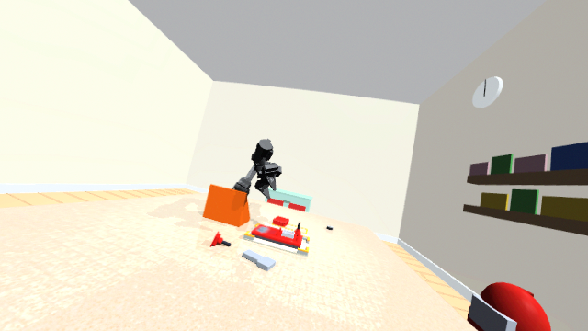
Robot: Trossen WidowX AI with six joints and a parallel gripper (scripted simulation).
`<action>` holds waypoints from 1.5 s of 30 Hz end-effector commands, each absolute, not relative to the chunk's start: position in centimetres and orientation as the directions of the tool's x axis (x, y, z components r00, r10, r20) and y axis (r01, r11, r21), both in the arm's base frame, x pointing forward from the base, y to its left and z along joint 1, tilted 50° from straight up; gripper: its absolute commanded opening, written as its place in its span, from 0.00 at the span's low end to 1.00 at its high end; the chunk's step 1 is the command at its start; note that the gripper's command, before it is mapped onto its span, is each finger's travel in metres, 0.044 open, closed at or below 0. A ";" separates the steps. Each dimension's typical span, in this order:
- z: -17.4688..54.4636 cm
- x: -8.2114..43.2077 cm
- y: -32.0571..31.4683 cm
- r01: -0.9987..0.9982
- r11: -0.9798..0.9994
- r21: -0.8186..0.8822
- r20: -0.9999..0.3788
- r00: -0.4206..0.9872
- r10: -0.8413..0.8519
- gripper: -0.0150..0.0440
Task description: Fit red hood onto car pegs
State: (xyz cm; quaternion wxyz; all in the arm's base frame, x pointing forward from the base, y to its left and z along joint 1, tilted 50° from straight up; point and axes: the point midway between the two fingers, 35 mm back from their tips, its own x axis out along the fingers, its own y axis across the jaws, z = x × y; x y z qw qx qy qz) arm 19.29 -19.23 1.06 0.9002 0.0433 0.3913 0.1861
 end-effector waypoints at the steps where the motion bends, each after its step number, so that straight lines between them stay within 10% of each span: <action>1: 3.0 21.9 -16.3 -0.470 0.860 0.198 -0.681 0.566 0.466 1.00; 19: 13.2 25.4 2.8 -0.986 0.154 0.072 -0.651 0.070 0.755 1.00; 45: 12.7 25.5 4.6 -0.987 0.146 0.070 -0.653 0.065 0.755 1.00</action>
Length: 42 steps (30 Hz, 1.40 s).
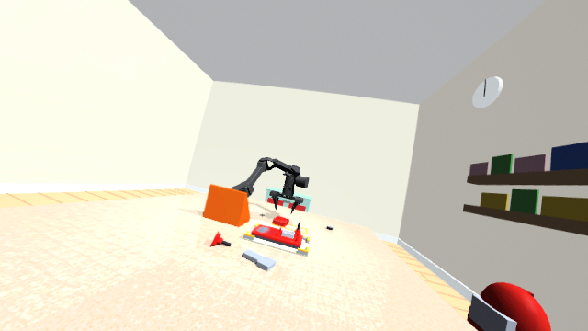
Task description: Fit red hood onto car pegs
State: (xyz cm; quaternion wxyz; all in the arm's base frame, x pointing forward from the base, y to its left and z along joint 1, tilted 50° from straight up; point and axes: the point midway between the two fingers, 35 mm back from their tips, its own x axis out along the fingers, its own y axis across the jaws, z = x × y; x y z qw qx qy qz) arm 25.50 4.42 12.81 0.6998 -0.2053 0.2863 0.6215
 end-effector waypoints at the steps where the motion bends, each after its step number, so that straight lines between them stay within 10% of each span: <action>1: 12.6 25.5 4.7 -0.987 0.146 0.070 -0.653 0.065 0.755 1.00; 42: 10.4 25.6 7.3 -0.987 0.145 0.069 -0.649 0.066 0.758 1.00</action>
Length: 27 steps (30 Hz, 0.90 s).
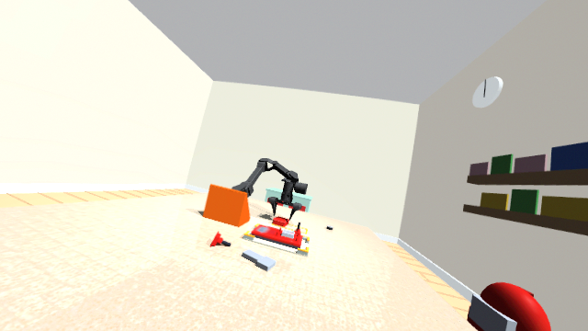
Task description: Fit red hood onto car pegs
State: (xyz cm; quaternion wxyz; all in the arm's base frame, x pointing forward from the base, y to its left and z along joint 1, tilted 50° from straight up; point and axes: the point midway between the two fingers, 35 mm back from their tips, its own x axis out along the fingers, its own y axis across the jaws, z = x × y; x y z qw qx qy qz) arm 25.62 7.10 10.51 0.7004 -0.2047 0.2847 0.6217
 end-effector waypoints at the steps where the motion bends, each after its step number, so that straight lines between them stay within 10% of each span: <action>1: 10.4 25.6 7.3 -0.987 0.145 0.069 -0.649 0.066 0.758 1.00; 27: 9.6 25.7 8.2 -0.987 0.145 0.069 -0.649 0.066 0.758 1.00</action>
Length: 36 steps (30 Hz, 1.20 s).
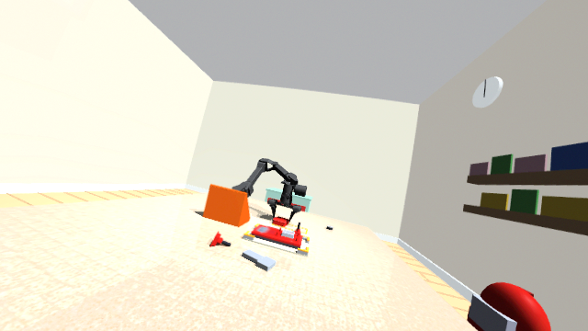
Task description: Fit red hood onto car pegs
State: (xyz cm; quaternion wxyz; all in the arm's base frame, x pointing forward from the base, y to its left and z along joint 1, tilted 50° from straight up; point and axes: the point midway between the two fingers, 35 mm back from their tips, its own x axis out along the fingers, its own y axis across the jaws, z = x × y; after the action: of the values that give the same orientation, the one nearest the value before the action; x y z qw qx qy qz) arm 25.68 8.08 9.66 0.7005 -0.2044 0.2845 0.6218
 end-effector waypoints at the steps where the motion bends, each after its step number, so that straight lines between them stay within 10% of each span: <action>1: 9.6 25.7 8.3 -0.987 0.145 0.069 -0.649 0.066 0.758 1.00; 17: 9.1 25.7 8.9 -0.987 0.145 0.069 -0.649 0.066 0.758 1.00; 36: 9.4 25.7 8.4 -0.987 0.144 0.069 -0.652 0.065 0.755 0.45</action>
State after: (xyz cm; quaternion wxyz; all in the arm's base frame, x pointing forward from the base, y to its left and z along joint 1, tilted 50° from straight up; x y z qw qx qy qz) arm 25.58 8.67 9.21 0.6993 -0.2023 0.2857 0.6232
